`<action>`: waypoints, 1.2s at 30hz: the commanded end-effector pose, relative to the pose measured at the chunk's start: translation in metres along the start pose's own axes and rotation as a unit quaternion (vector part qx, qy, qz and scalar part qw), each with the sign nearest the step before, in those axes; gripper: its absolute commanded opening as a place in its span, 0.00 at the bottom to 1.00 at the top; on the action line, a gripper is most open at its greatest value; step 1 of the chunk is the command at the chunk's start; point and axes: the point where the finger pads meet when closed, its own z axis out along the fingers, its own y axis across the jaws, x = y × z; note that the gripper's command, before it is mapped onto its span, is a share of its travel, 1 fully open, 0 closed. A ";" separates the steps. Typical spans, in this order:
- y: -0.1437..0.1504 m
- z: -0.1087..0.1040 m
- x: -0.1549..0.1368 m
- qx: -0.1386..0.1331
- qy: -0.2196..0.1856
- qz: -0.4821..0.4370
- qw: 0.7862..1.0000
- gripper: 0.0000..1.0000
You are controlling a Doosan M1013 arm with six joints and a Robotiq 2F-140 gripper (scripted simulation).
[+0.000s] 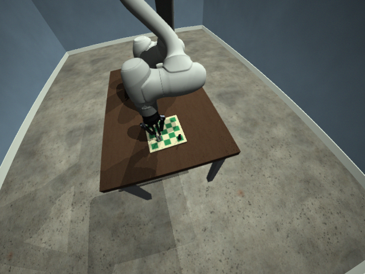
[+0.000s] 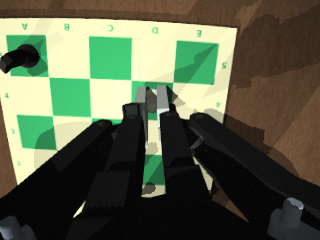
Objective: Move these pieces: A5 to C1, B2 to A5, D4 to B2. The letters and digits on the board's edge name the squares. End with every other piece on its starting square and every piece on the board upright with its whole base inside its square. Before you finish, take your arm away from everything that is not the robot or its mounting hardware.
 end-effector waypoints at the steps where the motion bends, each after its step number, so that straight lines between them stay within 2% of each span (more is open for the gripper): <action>1: 0.000 0.000 0.000 0.000 0.000 0.000 1.000 0.00; 29: 0.000 0.000 0.000 0.000 0.000 0.000 1.000 0.00; 36: 0.000 -0.014 0.000 0.000 0.000 0.000 1.000 0.00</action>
